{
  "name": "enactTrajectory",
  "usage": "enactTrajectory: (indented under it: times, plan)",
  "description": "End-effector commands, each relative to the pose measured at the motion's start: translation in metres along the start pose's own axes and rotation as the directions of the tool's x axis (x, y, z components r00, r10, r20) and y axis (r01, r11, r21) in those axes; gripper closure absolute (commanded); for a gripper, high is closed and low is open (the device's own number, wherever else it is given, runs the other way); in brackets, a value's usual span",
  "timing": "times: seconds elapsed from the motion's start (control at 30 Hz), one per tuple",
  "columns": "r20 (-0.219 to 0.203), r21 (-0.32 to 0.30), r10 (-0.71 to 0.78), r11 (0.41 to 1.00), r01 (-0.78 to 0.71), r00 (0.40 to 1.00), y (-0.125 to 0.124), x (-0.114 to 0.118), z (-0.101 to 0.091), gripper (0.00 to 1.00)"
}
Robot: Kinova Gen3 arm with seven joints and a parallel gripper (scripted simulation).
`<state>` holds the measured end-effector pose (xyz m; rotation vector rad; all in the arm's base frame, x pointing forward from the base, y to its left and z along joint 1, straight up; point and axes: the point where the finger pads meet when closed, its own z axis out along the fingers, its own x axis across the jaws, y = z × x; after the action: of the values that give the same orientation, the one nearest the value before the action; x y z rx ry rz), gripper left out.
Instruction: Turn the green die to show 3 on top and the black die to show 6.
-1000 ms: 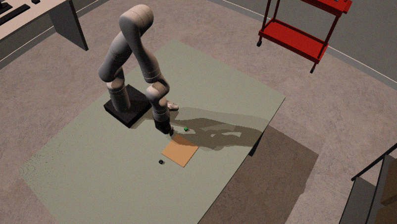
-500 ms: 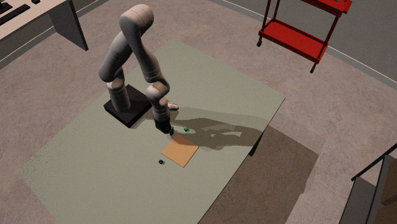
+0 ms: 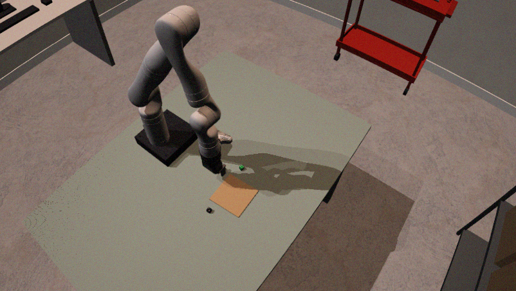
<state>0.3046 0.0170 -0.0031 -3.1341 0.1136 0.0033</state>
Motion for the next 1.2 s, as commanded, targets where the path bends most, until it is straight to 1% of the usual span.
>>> enactTrajectory:
  times: [0.0,0.43,0.53,0.87,1.17]
  plan:
    - [-0.001,0.000,0.000,1.000,0.000,1.000,0.000,0.000,0.000,0.00]
    - [-0.001,0.000,0.000,1.000,0.000,1.000,-0.003,0.004,0.000,0.00]
    - [-0.001,0.000,0.000,1.000,0.000,1.000,-0.011,0.013,0.000,0.00]
    - [-0.001,0.000,0.000,1.000,0.000,1.000,-0.046,0.052,0.000,0.00]
    - [-0.001,0.000,0.000,1.000,0.000,1.000,-0.051,0.057,0.000,0.00]
